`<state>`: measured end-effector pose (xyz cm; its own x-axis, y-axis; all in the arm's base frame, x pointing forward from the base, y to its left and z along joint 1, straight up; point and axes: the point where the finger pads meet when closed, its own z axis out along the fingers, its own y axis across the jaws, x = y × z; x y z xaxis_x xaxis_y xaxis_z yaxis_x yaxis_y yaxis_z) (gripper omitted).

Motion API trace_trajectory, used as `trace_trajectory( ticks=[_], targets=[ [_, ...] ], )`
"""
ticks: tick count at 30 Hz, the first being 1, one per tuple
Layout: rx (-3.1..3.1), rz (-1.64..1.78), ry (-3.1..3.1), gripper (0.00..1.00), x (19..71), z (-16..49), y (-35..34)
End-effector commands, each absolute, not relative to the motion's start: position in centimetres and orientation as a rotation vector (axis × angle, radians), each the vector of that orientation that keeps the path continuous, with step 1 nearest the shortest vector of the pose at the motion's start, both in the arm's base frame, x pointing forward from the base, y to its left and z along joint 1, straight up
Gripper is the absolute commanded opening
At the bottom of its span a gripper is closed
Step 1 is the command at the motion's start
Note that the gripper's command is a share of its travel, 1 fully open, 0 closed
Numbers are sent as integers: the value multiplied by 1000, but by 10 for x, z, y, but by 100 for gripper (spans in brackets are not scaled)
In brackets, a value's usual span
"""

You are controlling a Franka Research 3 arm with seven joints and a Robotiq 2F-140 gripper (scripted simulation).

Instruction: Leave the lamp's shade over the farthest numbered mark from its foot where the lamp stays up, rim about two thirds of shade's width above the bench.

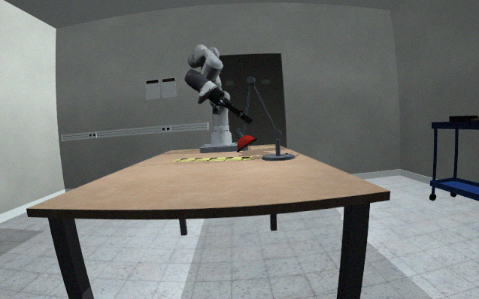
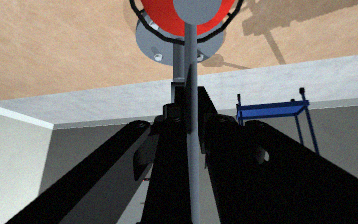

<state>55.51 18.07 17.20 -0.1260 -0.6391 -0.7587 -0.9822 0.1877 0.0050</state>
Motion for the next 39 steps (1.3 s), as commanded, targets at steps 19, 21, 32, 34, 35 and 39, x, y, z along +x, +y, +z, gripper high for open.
trace_trajectory(
  ticks=[19,21,32,34,35,39],
  targets=[
    [-1519,700,1843,100,557,170,176],
    [-1521,704,1841,100,556,171,178],
    [-1520,700,1843,100,557,170,177],
    [-1520,699,1843,100,557,170,176],
    [-1520,699,1843,100,557,170,176],
    [-1519,698,1844,100,557,170,176]
  ],
)
